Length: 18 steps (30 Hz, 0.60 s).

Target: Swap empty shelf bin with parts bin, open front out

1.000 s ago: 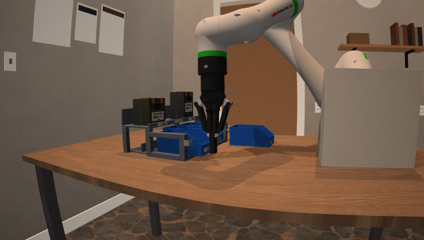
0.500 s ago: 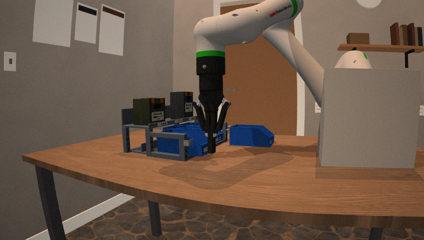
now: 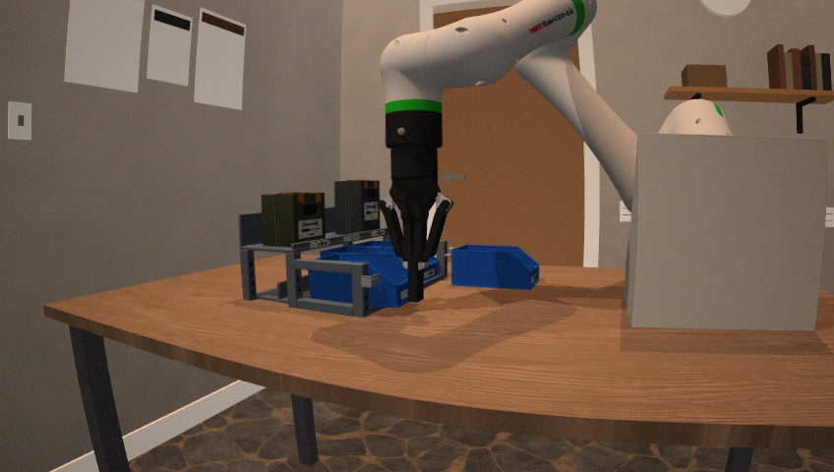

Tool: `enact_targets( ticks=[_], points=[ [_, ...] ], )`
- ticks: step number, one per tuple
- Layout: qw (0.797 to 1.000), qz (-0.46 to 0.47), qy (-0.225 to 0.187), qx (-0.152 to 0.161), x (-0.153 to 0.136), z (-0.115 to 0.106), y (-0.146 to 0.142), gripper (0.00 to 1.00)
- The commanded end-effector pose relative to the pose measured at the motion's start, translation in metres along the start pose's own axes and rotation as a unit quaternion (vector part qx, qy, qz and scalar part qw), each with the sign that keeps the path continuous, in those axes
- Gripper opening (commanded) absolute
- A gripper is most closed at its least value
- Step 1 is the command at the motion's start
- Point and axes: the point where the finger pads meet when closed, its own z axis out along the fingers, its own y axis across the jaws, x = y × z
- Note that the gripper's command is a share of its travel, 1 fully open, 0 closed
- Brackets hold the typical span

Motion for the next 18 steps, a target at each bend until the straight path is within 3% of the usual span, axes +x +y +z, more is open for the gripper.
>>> enact_targets(
  ticks=[1, 18],
  points=[
    [1.000, 0.000, 0.000, -0.001, 0.000, -0.001, 0.002, 0.10],
    [1.000, 0.000, 0.000, -0.001, 0.000, -0.001, 0.017, 0.10]
  ],
)
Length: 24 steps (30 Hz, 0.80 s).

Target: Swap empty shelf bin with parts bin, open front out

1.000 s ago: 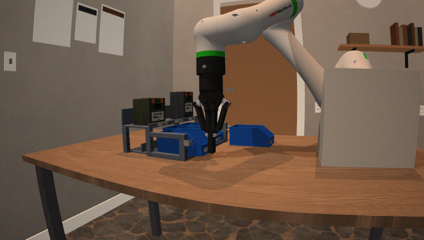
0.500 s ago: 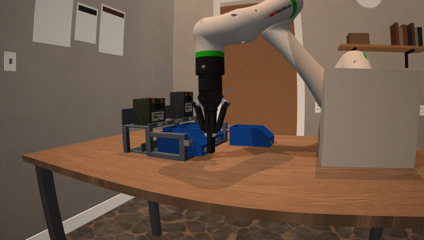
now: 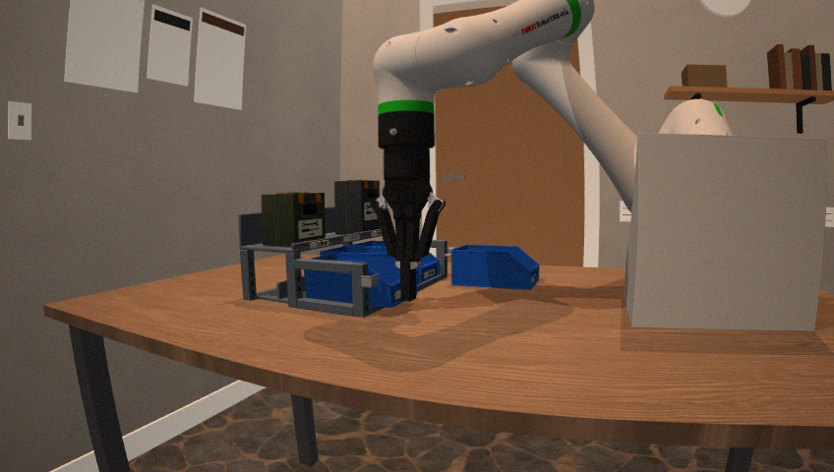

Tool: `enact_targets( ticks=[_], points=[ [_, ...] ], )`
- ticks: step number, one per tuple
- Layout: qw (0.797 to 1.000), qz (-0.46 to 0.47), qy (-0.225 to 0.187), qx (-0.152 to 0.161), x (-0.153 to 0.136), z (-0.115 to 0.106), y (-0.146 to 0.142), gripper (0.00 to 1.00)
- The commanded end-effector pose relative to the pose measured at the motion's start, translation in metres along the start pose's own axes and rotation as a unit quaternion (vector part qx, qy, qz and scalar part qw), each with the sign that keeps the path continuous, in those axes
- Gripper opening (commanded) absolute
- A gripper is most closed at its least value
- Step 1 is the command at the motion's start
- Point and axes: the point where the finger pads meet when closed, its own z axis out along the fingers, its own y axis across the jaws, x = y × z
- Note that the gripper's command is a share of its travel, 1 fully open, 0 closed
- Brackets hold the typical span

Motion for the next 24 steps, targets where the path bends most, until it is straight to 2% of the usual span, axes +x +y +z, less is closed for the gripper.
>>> enact_targets(
  ticks=[1, 24],
  points=[
    [1.000, 0.000, 0.000, -0.001, 0.000, -0.001, 0.005, 0.10],
    [1.000, 0.000, 0.000, -0.001, 0.000, -0.001, 0.035, 0.10]
  ],
)
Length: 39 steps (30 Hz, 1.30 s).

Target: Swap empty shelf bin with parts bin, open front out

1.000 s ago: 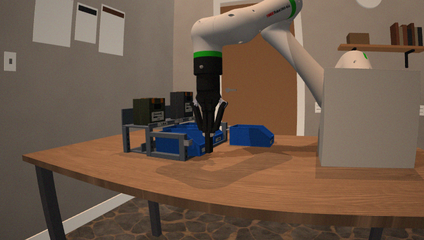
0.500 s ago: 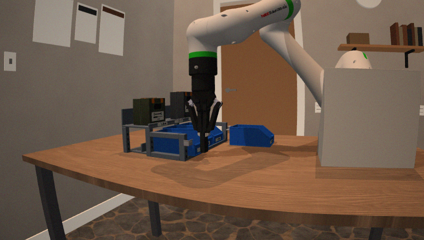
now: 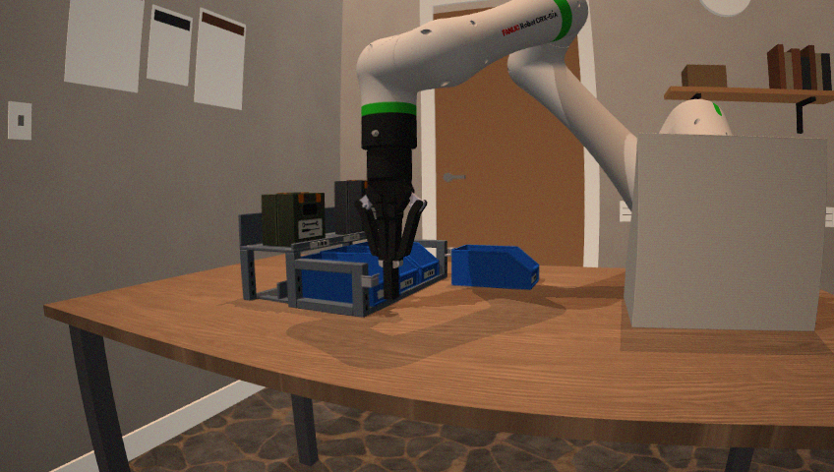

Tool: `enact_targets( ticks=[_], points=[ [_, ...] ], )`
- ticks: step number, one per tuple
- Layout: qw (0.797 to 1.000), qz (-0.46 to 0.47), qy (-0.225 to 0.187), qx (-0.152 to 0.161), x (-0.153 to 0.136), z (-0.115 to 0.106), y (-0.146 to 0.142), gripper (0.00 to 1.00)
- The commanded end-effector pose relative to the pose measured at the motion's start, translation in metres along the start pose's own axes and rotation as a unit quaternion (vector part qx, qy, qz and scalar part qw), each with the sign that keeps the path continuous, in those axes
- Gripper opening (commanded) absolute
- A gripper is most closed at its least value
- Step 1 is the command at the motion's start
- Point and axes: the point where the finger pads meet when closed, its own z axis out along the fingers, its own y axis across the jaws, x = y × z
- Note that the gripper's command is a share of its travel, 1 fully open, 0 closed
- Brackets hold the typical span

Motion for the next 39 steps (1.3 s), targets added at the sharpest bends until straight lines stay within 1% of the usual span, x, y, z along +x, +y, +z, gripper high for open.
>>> enact_targets(
  ticks=[1, 17, 39],
  points=[
    [1.000, 0.000, 0.000, -0.001, 0.000, -0.001, 0.005, 0.10],
    [1.000, 0.000, 0.000, -0.001, 0.000, -0.001, 0.015, 0.10],
    [1.000, 0.000, 0.000, -0.001, 0.000, -0.001, 0.016, 0.10]
  ],
)
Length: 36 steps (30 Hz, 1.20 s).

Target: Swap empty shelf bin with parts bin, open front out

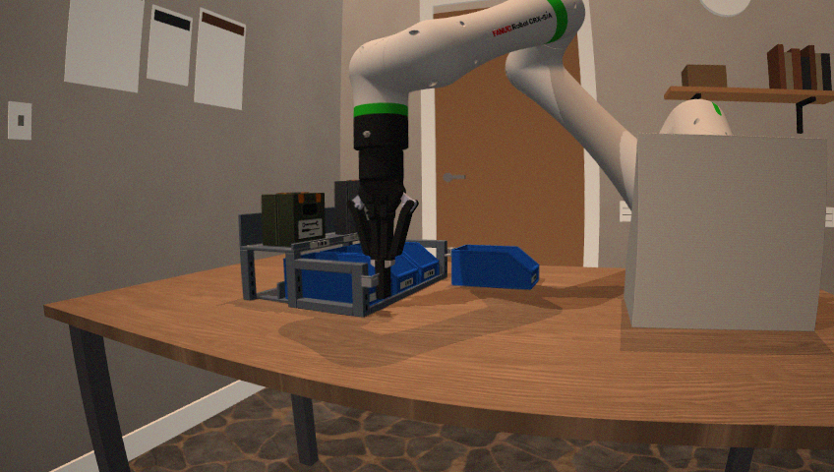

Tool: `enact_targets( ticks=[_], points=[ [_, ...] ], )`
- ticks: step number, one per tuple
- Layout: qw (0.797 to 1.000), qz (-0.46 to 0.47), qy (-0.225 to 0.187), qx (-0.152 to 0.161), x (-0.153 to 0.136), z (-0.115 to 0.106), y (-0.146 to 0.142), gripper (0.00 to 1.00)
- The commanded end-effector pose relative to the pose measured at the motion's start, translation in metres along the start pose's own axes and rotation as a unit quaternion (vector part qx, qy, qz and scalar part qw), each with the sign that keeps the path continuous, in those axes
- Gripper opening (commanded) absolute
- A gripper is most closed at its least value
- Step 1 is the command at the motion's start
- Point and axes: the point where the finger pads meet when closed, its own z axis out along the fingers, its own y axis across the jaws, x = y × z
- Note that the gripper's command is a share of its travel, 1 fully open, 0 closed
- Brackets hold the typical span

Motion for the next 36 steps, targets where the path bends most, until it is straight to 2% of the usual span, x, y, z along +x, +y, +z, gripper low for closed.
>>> enact_targets(
  ticks=[1, 36],
  points=[
    [1.000, 0.000, 0.000, -0.001, 0.000, -0.001, 0.001, 0.10],
    [1.000, 0.000, 0.000, -0.001, 0.000, -0.022, -0.019, 0.10]
  ],
)
